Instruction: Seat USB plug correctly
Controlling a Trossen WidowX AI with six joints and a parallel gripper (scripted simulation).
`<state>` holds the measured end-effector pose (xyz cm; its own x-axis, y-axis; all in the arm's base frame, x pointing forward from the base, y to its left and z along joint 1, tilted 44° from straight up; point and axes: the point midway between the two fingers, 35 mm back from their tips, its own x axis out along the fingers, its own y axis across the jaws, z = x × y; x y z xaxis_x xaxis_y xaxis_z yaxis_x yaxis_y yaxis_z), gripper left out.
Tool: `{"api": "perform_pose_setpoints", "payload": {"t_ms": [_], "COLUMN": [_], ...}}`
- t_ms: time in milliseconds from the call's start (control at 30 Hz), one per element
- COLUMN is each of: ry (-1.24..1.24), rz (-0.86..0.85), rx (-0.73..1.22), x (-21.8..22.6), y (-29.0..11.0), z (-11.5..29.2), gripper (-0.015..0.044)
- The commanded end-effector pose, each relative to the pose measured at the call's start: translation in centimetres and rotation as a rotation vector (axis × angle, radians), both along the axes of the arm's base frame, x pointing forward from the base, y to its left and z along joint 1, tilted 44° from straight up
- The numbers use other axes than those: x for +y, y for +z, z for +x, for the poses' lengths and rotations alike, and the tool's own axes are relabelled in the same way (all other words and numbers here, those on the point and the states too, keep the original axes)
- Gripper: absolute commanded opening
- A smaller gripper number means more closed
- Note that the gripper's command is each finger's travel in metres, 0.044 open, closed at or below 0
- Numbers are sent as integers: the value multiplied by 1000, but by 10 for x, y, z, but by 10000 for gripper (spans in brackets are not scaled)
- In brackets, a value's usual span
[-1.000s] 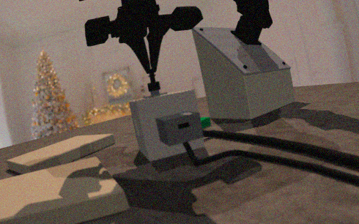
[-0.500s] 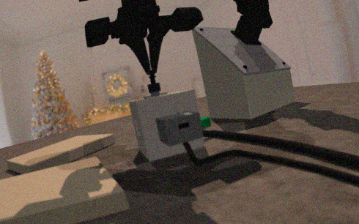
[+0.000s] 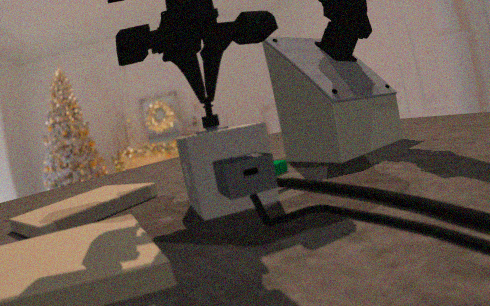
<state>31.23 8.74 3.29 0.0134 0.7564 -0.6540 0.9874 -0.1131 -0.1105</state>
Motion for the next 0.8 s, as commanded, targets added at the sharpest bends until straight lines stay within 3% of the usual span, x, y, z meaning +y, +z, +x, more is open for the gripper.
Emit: {"api": "perform_pose_setpoints", "payload": {"t_ms": [0, 767], "ry": [-2, -2], "rz": [3, 3], "rx": [2, 2], "x": [1, 3], "y": [-1, -3], "z": [0, 0], "gripper": [0, 0]}}
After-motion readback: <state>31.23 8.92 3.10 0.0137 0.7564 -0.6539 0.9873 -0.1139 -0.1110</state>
